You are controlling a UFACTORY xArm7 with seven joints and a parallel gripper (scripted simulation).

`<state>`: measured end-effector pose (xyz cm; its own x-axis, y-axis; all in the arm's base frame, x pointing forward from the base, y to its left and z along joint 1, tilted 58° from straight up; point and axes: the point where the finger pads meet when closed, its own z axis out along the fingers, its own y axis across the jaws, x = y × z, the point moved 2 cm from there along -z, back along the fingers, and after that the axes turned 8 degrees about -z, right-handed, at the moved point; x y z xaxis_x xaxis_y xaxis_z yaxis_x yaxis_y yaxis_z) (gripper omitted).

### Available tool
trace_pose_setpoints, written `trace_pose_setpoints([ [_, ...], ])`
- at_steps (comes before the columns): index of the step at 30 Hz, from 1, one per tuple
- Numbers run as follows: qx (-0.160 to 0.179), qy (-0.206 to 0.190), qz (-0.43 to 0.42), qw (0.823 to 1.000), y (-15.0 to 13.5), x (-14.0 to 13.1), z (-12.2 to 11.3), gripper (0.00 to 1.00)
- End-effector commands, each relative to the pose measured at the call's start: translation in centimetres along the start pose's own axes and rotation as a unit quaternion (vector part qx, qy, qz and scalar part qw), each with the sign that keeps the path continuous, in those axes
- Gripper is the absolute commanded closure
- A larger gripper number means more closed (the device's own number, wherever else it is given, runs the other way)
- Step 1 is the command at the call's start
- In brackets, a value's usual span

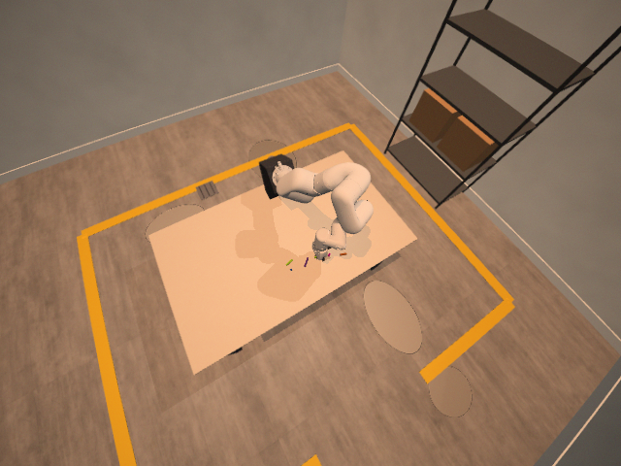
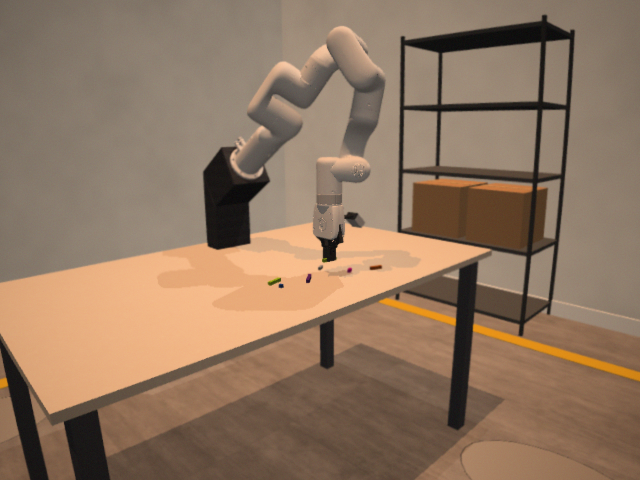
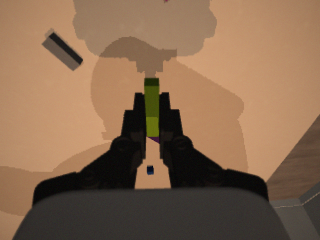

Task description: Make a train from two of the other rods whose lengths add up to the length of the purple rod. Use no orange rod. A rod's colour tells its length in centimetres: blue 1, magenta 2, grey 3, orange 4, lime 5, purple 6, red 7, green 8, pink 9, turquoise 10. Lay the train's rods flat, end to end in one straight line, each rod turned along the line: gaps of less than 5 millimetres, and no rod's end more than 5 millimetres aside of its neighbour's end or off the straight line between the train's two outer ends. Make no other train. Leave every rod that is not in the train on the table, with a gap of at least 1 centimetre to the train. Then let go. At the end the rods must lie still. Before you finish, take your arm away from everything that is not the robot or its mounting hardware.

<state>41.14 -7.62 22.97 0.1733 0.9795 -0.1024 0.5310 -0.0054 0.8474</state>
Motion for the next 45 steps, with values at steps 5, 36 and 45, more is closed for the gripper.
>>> trace_pose_setpoints([
  [5, 0.007, 0.011, 0.000, 1.000, 0.0, -0.1, -4.2, 0.96],
  [36, 0.001, 0.018, 0.156, 0.988, 1.7, -3.2, -5.3, 0.96],
  [45, 0.000, 0.022, 0.316, 0.948, 2.5, -6.9, -5.2, 0.96],
])
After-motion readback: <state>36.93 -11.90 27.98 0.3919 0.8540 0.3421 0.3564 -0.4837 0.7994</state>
